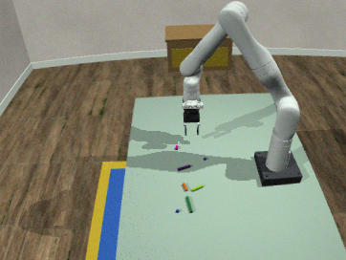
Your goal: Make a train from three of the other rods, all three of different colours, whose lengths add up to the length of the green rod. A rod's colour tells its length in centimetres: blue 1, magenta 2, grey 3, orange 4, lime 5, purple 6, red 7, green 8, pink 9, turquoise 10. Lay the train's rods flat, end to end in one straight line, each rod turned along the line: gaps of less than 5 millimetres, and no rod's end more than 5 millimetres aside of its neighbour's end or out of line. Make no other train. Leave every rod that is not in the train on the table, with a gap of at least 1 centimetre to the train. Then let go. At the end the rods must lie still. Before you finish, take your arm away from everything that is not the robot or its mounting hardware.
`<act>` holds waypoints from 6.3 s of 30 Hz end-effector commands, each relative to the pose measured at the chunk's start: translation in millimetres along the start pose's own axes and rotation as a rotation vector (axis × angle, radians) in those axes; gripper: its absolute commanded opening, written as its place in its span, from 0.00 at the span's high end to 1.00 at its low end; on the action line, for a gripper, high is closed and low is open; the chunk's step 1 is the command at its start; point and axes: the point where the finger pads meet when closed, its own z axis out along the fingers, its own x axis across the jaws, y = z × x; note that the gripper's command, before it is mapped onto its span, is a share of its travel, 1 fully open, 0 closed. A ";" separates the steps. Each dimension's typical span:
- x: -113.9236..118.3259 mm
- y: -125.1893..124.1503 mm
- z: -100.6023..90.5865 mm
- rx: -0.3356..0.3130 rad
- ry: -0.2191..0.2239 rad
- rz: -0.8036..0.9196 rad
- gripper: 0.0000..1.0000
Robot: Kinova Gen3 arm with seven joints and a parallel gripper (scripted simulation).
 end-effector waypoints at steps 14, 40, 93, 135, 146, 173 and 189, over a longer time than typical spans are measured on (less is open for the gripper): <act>-0.7 1.8 -1.3 -0.002 -0.002 -0.012 0.00; -0.7 1.8 -1.3 -0.002 -0.002 -0.012 0.00; 33.3 -51.5 -1.9 0.004 -0.005 0.077 0.00; 80.7 -379.5 -9.0 0.006 0.002 0.525 0.00; 76.3 -398.3 -9.5 0.007 0.004 0.549 0.00; 75.8 -398.5 -9.4 0.006 0.004 0.550 0.46; 76.4 -398.6 -8.9 0.007 0.005 0.550 0.46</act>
